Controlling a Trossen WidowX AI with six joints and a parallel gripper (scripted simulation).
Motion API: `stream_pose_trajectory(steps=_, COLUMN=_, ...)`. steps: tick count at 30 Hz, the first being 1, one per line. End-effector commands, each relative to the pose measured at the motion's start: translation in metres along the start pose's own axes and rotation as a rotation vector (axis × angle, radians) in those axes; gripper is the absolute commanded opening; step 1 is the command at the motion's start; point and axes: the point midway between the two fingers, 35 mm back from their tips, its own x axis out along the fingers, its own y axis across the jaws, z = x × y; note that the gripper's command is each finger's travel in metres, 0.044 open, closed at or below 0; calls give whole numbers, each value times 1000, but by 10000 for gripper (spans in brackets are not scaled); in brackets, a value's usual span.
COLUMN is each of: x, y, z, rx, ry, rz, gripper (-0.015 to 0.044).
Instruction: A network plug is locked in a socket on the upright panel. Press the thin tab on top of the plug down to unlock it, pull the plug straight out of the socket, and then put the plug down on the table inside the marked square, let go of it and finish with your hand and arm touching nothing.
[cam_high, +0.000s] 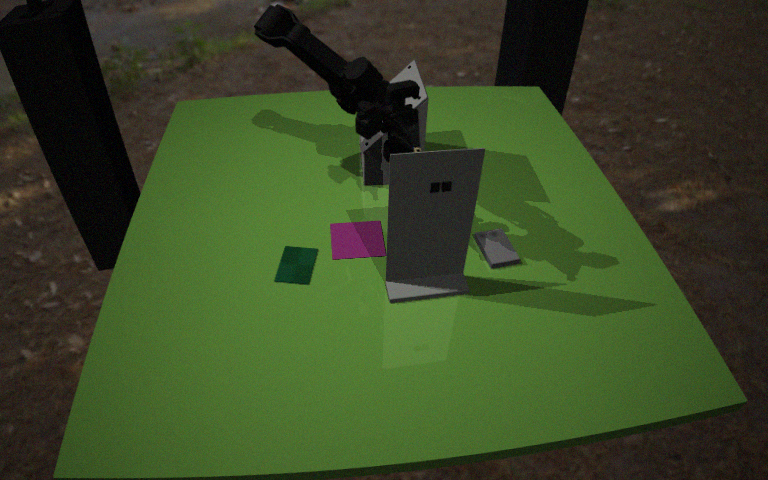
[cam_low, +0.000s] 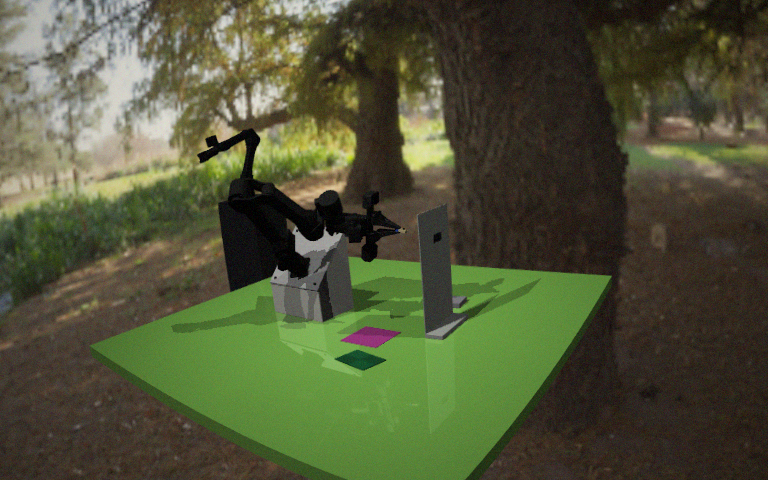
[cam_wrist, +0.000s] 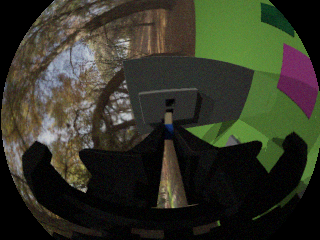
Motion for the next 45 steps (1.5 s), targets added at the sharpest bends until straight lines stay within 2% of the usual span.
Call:
stream_pose_trajectory(steps=1, x=5, y=-24, z=14, rx=39, ry=-54, rz=-112, gripper=0)
stream_pose_trajectory(steps=14, x=3, y=-96, z=55, rx=141, ry=-228, rz=-436, gripper=0)
stream_pose_trajectory(steps=29, x=-28, y=-168, z=98, rx=230, ry=-456, rz=-778, gripper=0)
stream_pose_trajectory(steps=45, x=-27, y=-179, z=100, rx=234, ry=-465, rz=-793, gripper=0)
